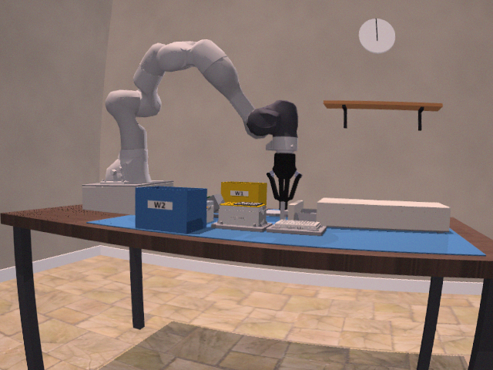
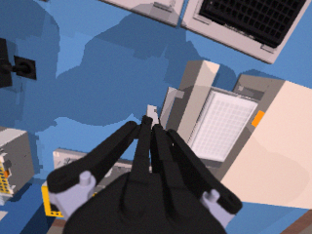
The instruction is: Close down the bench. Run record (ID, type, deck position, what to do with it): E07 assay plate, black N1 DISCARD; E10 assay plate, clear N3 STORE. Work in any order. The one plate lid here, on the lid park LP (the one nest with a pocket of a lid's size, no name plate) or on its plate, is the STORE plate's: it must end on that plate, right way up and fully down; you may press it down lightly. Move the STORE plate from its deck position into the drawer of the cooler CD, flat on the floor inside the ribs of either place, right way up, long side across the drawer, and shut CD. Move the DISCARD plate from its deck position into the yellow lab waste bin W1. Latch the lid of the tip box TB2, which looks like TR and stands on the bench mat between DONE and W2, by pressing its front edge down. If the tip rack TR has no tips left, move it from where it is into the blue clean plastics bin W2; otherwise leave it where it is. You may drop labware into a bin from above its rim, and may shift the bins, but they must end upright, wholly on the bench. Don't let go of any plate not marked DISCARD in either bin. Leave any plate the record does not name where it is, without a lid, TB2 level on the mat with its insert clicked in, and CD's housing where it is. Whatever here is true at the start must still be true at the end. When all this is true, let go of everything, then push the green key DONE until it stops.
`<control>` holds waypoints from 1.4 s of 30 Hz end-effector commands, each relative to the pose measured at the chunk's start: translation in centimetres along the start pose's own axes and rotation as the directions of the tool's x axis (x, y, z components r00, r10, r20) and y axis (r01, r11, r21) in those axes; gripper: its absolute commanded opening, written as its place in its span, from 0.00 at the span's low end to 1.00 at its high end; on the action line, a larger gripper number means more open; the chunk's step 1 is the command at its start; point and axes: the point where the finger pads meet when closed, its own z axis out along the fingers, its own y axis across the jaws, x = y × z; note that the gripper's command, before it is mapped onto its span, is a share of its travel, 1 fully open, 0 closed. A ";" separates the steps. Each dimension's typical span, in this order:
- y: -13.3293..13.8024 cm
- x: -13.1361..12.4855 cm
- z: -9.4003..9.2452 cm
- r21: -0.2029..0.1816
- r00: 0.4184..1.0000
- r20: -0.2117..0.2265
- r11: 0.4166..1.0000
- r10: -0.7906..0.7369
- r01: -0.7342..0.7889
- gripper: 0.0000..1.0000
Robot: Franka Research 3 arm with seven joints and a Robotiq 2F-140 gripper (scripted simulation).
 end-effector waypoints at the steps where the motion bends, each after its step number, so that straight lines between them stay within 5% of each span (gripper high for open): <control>1: 0.5 0.2 -0.1 0.001 1.000 -0.001 1.000 -0.009 0.009 0.00; 42: 4.9 0.2 -0.1 0.001 1.000 -0.001 1.000 -0.009 0.009 0.00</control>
